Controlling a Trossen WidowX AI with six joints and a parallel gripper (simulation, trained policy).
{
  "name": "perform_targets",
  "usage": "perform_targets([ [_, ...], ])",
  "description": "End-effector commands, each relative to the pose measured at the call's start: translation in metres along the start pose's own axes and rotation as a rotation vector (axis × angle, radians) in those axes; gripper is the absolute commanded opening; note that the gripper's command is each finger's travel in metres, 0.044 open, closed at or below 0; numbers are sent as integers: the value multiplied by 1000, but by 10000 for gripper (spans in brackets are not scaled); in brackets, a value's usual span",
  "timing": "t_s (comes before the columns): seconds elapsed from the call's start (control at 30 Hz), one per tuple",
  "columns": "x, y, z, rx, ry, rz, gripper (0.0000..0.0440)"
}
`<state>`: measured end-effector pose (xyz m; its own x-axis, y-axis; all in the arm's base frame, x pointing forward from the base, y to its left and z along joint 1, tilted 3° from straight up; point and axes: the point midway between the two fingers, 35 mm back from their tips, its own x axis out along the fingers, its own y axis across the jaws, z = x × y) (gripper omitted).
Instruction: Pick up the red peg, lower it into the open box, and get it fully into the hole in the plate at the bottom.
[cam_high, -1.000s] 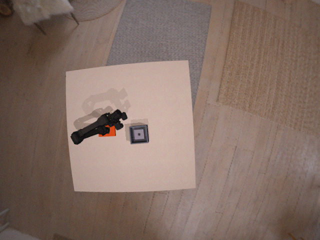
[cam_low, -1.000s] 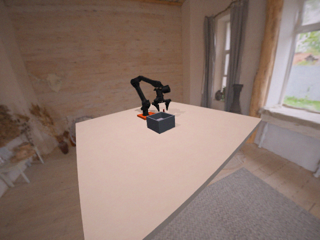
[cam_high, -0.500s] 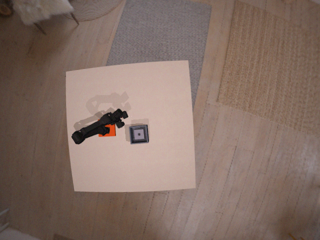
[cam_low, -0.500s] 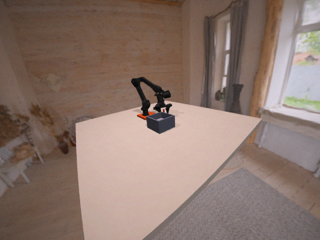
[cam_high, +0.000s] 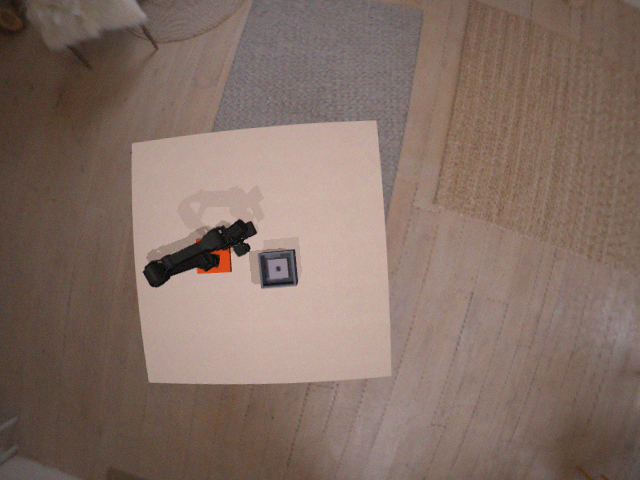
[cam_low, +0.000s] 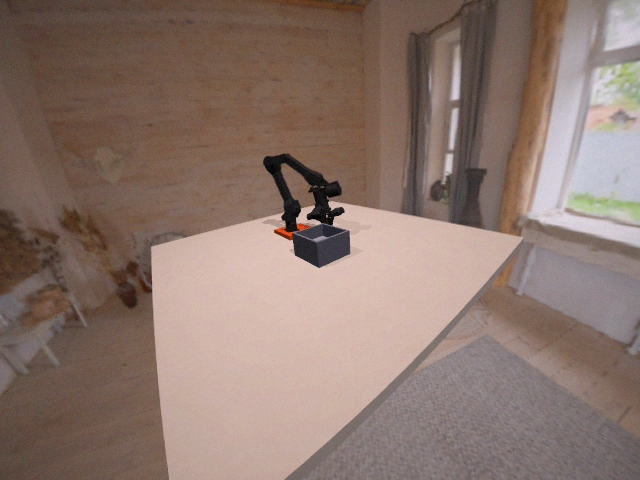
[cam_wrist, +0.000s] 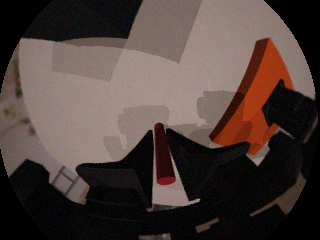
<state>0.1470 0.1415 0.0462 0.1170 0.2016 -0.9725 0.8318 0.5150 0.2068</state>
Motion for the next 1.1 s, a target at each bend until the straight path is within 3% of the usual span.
perform_targets([
  [0.0, -10, 9, 2, -23, -16, 31, 9],
  [0.63, -86, 64, 48, -100, -185, 144, 0],
  [1.07, -107, 83, 107, -33, -281, 145, 0],
])
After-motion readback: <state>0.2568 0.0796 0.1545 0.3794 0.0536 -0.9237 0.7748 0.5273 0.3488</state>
